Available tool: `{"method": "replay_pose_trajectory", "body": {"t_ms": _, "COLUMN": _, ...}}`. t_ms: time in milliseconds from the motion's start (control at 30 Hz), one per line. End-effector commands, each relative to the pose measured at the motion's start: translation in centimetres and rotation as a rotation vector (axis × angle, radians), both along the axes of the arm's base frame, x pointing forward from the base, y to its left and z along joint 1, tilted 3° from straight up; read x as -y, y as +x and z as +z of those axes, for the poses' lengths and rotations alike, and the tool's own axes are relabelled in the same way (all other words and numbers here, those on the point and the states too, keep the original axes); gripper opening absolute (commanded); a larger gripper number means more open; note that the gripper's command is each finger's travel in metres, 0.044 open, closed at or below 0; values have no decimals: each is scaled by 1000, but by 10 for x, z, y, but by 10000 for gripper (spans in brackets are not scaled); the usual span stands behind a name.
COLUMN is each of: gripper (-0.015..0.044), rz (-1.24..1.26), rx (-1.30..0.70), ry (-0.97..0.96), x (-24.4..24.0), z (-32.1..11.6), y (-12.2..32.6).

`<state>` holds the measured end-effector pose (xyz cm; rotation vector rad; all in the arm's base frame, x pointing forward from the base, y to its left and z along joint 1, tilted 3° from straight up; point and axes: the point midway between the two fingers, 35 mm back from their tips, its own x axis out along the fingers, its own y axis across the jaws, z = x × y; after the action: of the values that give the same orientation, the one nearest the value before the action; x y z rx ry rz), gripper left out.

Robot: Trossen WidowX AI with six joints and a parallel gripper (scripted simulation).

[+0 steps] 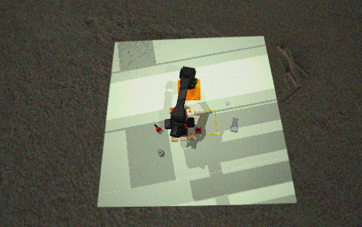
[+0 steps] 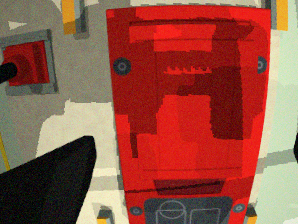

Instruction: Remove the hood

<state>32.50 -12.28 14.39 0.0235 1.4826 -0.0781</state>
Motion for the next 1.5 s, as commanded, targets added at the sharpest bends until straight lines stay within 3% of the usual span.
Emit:
{"method": "replay_pose_trajectory", "body": {"t_ms": 0, "gripper": 440, "rz": 5, "rx": -4, "ry": -2, "x": 1, "z": -4, "y": 0}}
{"method": "replay_pose_trajectory", "body": {"t_ms": 1467, "gripper": 440, "rz": 5, "rx": -4, "ry": -2, "x": 3, "z": -36, "y": 2}}
